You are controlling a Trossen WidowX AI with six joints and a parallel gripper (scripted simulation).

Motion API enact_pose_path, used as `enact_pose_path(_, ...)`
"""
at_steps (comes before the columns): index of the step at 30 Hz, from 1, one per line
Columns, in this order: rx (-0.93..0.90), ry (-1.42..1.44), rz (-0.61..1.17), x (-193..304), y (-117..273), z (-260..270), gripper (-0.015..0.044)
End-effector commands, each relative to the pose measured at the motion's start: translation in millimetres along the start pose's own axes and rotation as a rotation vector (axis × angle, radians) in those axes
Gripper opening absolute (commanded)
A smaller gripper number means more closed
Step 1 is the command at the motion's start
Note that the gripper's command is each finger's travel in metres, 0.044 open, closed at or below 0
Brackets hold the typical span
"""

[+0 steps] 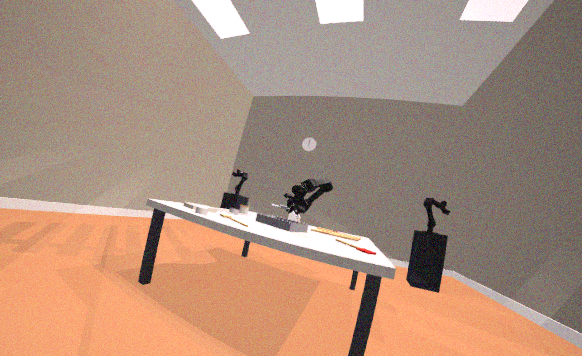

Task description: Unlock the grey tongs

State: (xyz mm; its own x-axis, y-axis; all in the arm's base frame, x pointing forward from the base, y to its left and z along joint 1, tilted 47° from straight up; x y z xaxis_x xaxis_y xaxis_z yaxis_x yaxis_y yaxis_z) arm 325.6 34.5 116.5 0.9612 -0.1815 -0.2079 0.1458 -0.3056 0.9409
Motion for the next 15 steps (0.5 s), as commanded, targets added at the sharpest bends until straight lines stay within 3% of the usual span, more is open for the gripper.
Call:
enact_pose_path(1, -0.006, 0.005, 0.002, -0.1, 2.9, 1.8, -0.0150)
enact_pose_path(6, 0.042, 0.005, -0.006, -0.3, 1.4, 3.2, -0.0150)
enact_pose_path(15, 0.310, 0.004, -0.020, -1.0, -3.4, 10.8, -0.0150)
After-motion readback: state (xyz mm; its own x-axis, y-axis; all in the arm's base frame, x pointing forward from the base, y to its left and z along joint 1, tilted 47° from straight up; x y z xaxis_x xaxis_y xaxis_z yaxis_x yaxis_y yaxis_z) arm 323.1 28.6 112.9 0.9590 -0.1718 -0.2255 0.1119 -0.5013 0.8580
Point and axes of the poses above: the point midway between the two fingers, 35 mm back from their tips, its own y axis back along the fingers, its own z axis across the jaws, x = y × z, the point moved 5 cm from there along y, back along the fingers
